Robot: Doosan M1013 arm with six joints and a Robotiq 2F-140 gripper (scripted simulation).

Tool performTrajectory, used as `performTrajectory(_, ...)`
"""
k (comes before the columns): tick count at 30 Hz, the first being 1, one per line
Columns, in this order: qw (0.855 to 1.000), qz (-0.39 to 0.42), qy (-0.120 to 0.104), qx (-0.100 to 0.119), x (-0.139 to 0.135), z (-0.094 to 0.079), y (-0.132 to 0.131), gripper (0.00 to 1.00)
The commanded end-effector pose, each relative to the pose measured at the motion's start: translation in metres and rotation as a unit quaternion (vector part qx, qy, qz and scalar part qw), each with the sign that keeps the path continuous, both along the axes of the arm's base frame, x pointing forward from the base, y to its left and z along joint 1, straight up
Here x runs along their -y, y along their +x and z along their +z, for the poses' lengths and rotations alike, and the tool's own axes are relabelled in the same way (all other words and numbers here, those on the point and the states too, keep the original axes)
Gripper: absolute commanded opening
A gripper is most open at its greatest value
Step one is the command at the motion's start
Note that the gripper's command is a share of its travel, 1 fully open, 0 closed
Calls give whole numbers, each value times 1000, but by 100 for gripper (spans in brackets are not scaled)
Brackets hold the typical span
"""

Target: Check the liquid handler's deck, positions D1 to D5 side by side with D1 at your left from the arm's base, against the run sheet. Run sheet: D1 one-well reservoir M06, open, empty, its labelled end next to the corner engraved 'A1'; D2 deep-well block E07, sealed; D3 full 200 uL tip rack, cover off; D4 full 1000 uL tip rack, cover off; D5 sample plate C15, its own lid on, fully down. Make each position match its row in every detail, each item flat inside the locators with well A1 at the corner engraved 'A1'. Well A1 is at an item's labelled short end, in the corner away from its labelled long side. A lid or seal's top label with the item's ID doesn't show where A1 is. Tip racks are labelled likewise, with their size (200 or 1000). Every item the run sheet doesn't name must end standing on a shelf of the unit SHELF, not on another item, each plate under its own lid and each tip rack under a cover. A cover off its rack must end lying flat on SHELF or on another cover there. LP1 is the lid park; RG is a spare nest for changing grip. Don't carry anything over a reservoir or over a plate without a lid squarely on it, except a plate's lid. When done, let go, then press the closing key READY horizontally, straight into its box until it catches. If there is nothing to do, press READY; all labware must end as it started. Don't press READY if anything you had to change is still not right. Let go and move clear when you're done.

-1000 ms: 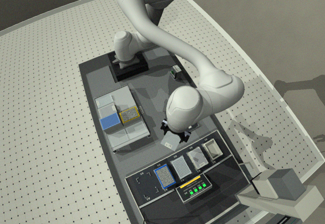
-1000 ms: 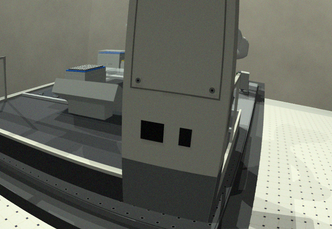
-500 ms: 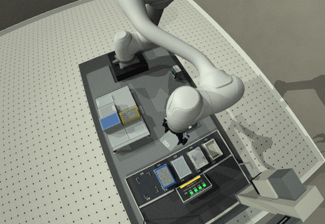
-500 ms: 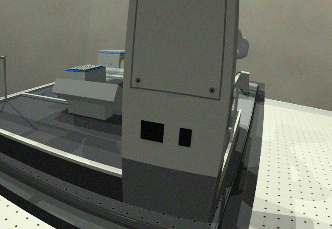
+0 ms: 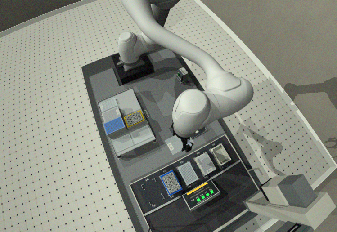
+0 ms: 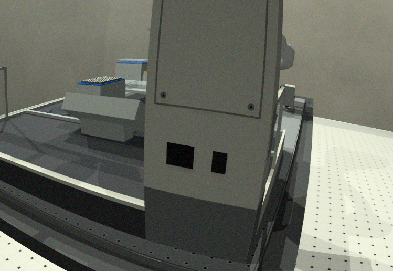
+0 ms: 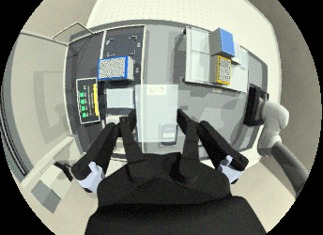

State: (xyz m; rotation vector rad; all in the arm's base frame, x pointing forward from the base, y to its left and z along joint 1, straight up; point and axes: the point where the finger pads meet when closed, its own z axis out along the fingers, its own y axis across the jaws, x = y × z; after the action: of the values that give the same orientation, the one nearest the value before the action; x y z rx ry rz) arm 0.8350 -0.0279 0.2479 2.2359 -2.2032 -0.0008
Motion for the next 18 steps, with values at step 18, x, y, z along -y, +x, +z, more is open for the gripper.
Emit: performTrajectory(18,987,-158,0,1,0,1,0,10)
